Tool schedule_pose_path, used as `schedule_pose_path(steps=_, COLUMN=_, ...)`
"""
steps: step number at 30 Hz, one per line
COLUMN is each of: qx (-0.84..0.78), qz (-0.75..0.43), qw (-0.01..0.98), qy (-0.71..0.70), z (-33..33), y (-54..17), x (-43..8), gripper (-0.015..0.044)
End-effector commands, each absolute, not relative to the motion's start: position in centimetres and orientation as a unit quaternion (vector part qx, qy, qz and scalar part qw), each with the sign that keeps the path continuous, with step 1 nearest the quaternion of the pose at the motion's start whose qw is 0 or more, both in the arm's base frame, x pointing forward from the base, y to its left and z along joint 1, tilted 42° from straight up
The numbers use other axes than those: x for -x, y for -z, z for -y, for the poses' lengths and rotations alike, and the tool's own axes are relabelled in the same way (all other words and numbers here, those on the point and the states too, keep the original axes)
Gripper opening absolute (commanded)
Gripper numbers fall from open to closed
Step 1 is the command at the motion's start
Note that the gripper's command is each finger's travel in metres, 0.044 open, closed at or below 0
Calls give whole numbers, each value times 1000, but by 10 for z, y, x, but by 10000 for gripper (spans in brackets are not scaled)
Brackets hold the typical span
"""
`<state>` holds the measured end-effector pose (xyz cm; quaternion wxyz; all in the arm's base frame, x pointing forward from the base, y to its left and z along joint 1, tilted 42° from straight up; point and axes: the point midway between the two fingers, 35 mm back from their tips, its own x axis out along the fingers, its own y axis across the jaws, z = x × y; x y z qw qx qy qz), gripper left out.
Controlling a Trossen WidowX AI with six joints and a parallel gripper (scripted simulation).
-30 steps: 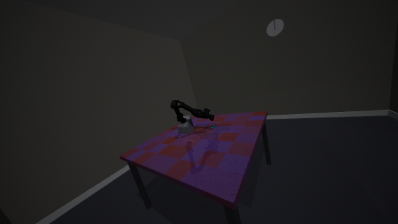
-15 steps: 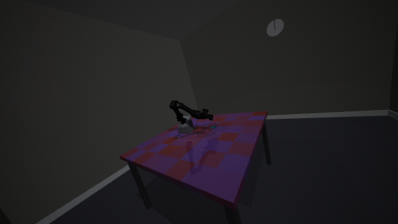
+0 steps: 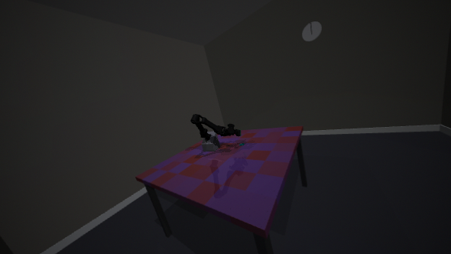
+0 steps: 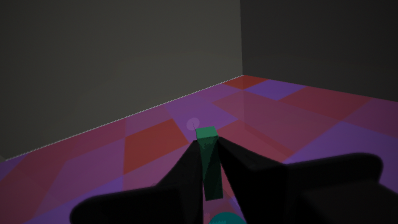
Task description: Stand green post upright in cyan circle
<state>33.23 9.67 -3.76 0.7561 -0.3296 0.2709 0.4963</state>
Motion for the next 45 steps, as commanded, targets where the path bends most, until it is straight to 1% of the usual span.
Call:
schedule_pose_path(steps=1, qx=332, qz=-251, qw=760, qy=-500, z=-96, y=33, x=-329, gripper=23)
schedule_pose_path(steps=15, qx=338, qz=-198, qw=769, qy=-505, z=-93, y=22, x=-324, gripper=23)
schedule_pose_path(steps=32, qx=339, qz=-197, qw=769, qy=-505, z=-93, y=23, x=-324, gripper=23)
schedule_pose_path(steps=45, qx=341, qz=-200, qw=767, qy=-505, z=-59, y=60, x=-331, gripper=23)
